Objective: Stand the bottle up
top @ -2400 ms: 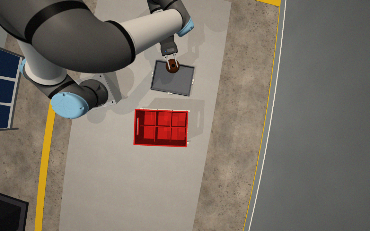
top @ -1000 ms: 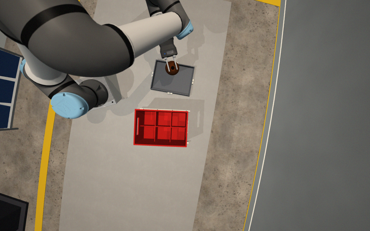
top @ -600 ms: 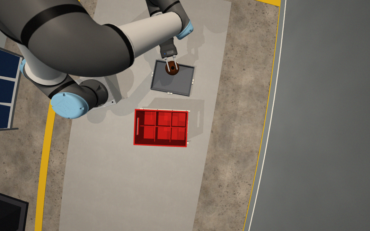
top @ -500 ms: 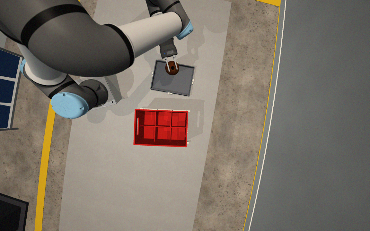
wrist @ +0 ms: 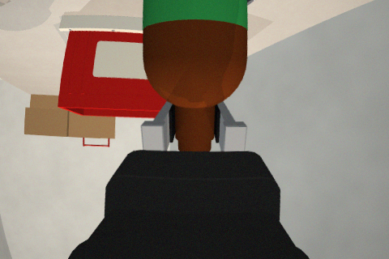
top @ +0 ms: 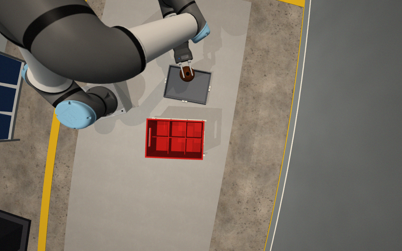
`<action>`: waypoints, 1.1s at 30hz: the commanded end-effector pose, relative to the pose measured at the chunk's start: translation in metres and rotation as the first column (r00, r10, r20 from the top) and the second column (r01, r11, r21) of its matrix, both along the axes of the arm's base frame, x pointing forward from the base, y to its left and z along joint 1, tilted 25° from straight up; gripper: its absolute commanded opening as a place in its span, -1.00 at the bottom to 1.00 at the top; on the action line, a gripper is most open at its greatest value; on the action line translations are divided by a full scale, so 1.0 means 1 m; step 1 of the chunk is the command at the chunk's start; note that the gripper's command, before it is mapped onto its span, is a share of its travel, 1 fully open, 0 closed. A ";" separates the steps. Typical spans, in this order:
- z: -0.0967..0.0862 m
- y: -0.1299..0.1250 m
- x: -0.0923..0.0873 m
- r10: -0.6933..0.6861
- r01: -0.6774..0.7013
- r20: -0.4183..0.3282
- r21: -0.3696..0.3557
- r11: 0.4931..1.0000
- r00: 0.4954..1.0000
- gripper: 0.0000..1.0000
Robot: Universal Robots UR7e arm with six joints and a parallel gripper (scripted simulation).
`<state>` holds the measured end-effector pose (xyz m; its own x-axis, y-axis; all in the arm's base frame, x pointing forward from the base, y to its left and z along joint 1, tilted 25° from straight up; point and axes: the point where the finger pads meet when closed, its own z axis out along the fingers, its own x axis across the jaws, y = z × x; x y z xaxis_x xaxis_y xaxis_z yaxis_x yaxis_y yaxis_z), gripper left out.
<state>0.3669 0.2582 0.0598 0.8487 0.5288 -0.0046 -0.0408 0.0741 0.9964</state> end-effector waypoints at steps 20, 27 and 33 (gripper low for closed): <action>-0.009 -0.003 0.002 0.000 0.000 0.001 0.001 1.000 1.000 -1.00; -0.015 -0.006 0.004 0.000 0.000 0.001 0.001 1.000 1.000 -1.00; -0.021 -0.008 0.005 0.000 0.000 0.001 0.001 1.000 1.000 -1.00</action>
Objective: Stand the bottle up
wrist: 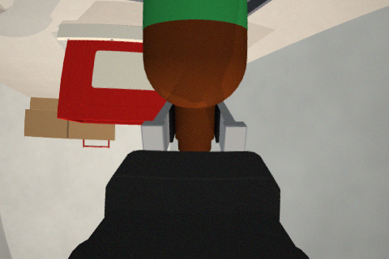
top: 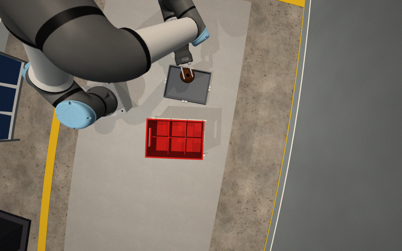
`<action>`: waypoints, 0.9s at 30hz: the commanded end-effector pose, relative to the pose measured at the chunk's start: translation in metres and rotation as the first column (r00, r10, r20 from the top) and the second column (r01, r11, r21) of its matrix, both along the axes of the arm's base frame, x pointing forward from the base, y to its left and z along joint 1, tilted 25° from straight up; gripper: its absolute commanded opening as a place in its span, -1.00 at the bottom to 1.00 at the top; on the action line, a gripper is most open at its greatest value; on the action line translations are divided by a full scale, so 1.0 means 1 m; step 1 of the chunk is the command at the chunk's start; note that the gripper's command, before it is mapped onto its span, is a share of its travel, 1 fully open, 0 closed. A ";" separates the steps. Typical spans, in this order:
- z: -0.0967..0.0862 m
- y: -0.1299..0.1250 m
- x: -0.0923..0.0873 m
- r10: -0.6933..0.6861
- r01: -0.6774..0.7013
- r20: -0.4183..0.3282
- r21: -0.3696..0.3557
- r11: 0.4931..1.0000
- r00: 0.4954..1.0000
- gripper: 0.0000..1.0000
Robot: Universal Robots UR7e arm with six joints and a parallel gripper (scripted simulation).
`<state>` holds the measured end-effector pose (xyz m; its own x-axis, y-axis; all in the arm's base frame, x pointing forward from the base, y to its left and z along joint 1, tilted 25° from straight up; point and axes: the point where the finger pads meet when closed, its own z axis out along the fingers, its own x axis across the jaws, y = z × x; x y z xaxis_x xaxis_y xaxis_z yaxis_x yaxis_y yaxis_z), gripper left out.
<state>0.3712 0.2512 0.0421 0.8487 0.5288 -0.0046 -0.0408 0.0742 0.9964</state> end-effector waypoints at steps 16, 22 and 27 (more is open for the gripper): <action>-0.019 -0.007 0.005 0.000 0.000 0.001 0.001 1.000 1.000 -1.00; -0.023 -0.009 0.006 0.000 0.000 0.001 0.001 1.000 1.000 -1.00; -0.028 -0.011 0.007 0.000 0.000 0.001 0.001 1.000 1.000 -1.00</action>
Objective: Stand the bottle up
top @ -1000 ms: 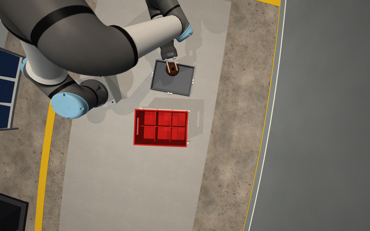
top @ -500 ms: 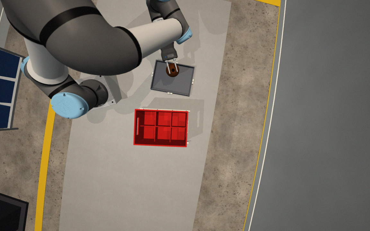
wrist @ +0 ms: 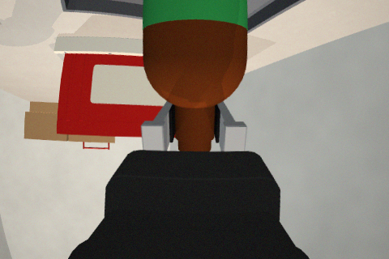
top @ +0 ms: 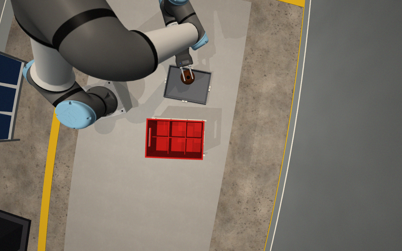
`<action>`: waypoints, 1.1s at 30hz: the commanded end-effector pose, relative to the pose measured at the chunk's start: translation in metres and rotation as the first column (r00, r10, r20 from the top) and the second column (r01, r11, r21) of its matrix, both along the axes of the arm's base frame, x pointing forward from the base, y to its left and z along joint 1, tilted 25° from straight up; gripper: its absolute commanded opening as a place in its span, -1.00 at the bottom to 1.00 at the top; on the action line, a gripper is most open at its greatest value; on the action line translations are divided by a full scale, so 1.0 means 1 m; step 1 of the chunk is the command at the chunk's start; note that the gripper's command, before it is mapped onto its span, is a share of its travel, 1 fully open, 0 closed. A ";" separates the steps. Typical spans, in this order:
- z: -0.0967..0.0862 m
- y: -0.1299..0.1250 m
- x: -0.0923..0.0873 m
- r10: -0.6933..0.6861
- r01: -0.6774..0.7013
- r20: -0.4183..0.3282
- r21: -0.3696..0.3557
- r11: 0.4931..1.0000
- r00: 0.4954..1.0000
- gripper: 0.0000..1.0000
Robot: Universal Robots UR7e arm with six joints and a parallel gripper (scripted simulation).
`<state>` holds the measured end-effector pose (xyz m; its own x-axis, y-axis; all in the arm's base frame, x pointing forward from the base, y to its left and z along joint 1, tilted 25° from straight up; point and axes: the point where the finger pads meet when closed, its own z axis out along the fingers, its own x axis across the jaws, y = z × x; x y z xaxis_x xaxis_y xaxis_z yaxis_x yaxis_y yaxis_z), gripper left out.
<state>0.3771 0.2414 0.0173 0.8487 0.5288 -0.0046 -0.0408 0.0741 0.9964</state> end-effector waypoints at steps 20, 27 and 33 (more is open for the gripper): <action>-0.013 -0.005 0.003 0.000 0.000 0.001 0.001 1.000 1.000 -1.00; -0.014 -0.005 0.003 0.000 0.000 0.001 0.001 1.000 1.000 -1.00; -0.014 -0.006 0.004 0.000 0.000 0.001 0.001 1.000 1.000 -1.00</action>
